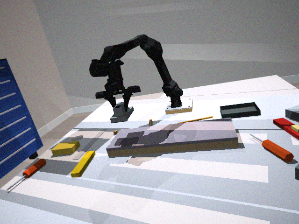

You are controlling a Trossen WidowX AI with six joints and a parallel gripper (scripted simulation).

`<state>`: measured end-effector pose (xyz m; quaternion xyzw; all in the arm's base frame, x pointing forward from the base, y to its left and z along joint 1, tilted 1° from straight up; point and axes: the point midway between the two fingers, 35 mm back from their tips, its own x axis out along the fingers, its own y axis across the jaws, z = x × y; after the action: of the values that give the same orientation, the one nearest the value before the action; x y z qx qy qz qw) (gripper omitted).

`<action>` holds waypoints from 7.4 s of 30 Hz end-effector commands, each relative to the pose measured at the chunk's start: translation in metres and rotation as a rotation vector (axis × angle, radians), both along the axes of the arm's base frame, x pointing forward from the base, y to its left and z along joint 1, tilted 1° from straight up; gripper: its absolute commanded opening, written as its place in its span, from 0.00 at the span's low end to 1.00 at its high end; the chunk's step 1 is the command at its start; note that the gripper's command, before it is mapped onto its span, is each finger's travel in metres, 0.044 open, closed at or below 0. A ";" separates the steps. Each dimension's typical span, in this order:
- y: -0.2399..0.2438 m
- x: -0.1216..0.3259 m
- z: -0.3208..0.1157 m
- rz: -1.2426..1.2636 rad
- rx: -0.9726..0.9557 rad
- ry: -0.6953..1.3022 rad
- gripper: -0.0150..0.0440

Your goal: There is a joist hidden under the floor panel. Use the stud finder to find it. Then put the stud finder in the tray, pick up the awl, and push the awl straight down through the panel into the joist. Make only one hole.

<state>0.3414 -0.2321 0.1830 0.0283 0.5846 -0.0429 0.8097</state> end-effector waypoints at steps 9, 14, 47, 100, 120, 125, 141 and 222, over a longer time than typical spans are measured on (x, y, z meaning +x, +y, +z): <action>0.075 0.032 -0.001 0.196 -0.004 -0.002 0.25; 0.109 0.042 -0.003 0.280 -0.006 -0.002 0.25; 0.330 0.025 -0.015 0.831 -0.015 -0.003 0.25; 0.526 -0.151 -0.044 1.541 -0.027 -0.014 0.25; 0.528 -0.148 -0.078 1.541 -0.028 -0.014 0.25; 0.529 -0.148 -0.086 1.541 -0.028 -0.014 0.25; 0.527 -0.149 -0.112 1.541 -0.028 -0.014 0.25; 0.079 -0.187 -0.115 -2.606 0.586 0.019 1.00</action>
<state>0.2057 -0.1227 0.0794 0.6783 0.3020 -0.5771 0.3401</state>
